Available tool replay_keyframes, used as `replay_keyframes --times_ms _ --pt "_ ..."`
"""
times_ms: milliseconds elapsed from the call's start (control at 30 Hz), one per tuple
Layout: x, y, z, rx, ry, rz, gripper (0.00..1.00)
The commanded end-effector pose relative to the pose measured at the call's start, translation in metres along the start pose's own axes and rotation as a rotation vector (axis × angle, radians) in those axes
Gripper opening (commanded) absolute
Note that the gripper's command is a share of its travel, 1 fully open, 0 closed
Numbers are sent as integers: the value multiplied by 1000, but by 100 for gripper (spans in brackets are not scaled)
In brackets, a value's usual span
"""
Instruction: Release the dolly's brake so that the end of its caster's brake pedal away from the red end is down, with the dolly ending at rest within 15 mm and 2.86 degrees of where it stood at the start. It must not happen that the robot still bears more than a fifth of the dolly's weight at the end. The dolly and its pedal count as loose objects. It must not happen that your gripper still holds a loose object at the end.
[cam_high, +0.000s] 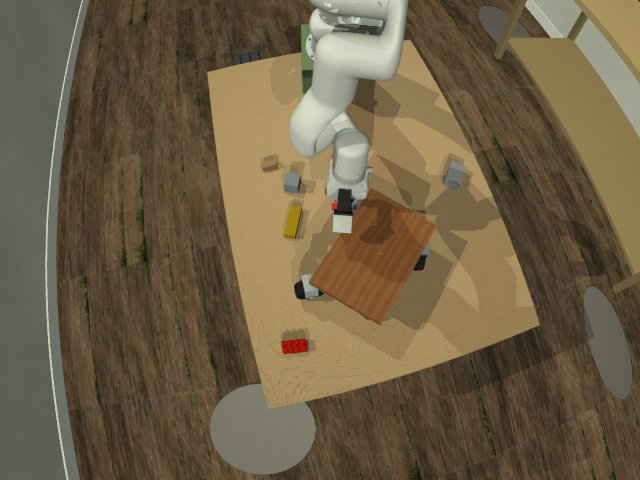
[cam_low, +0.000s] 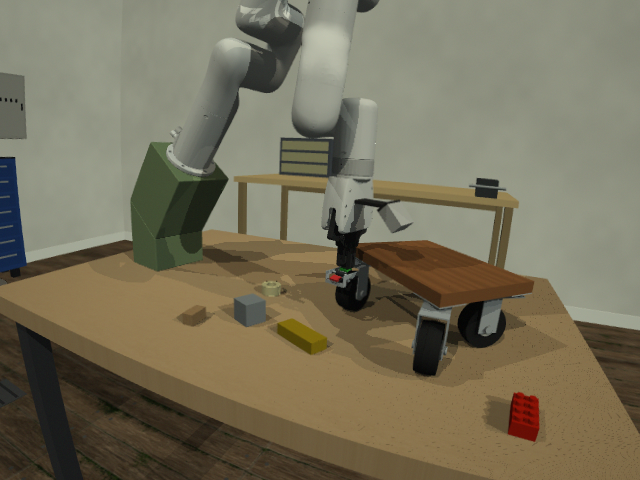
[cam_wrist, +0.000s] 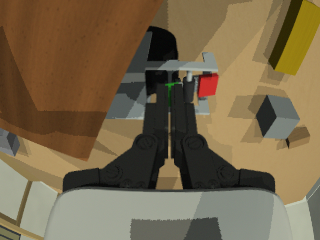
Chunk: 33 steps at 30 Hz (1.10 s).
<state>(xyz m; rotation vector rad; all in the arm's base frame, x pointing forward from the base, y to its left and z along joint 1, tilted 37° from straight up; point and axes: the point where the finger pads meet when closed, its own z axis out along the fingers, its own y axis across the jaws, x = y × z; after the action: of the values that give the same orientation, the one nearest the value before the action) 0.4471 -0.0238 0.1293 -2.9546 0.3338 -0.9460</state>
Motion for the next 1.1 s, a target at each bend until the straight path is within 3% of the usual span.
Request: replay_keyframes --times_ms 0,1067 --pt "1 0 0 -15 24 0 0" --pt "1 0 4 -15 24 0 0"
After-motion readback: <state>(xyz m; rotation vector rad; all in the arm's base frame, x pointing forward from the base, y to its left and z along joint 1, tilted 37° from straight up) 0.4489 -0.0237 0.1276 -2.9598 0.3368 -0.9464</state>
